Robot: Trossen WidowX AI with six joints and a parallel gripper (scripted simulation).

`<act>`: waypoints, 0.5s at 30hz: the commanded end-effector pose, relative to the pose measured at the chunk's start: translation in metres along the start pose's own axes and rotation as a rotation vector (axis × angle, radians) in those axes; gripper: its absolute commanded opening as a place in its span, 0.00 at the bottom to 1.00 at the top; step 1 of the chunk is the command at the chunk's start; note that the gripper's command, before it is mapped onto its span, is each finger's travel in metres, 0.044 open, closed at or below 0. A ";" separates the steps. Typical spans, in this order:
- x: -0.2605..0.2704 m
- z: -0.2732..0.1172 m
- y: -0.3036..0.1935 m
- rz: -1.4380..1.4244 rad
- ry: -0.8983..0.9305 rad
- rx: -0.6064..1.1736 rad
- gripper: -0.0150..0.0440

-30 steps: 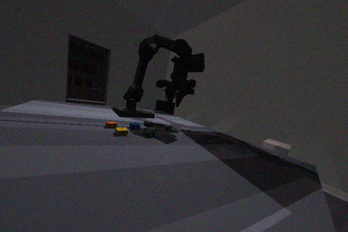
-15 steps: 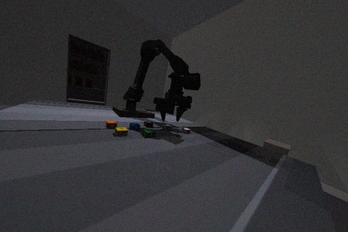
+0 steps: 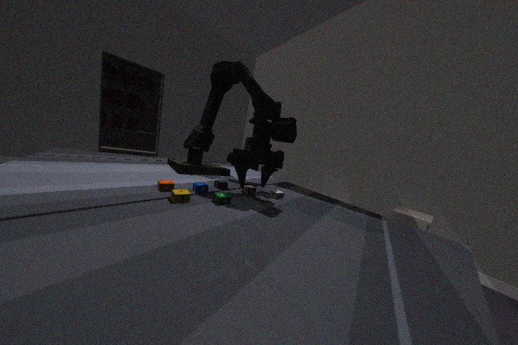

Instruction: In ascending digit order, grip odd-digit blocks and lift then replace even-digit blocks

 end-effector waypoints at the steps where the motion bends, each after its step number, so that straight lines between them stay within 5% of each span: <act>1: 0.000 0.010 -0.001 0.004 0.001 0.013 0.93; 3: 0.000 0.011 -0.001 0.004 0.001 0.013 0.93; 15: 0.000 0.011 -0.001 0.004 0.001 0.013 0.46</act>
Point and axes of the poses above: the point midway between the two fingers, 35 mm back from their tips, its own z axis out along the fingers, its own x axis across the jaws, y = z × x, the point moved 10 cm from there along -z, back along the fingers, and after that the axes turned 6 degrees about -z, right-handed, at the moved point
